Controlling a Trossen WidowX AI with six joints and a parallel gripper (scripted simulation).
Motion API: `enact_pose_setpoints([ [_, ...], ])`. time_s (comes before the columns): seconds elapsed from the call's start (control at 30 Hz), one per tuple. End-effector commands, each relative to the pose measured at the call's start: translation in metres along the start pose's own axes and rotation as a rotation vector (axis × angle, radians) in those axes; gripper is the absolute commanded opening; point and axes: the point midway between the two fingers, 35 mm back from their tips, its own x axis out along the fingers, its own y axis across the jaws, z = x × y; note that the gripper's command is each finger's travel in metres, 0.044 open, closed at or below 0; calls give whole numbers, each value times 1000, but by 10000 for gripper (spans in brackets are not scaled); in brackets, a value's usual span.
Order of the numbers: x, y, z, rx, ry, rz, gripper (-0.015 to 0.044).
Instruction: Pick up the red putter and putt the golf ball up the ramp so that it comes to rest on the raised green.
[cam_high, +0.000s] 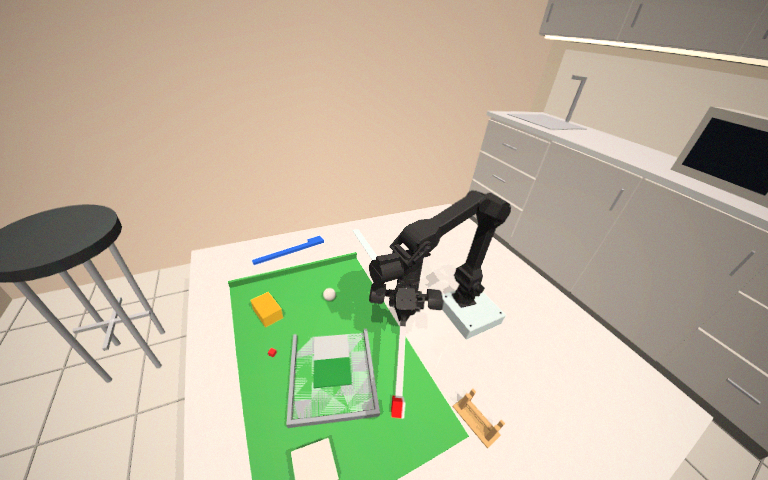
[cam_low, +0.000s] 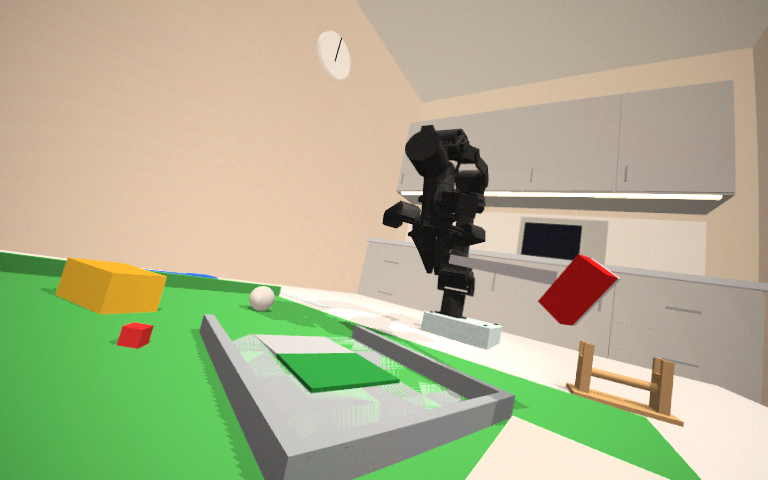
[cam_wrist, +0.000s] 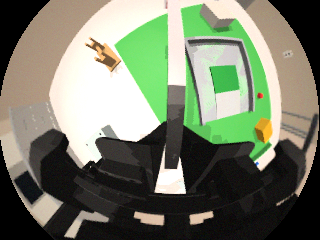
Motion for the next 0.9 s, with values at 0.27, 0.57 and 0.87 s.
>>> enact_pose_setpoints([
  [0.27,-12,-38,-52,306,36,-65,0],
  [0.57,-23,-55,-96,532,64,-91,0],
  [0.87,-35,-65,-141,757,90,-114,0],
])
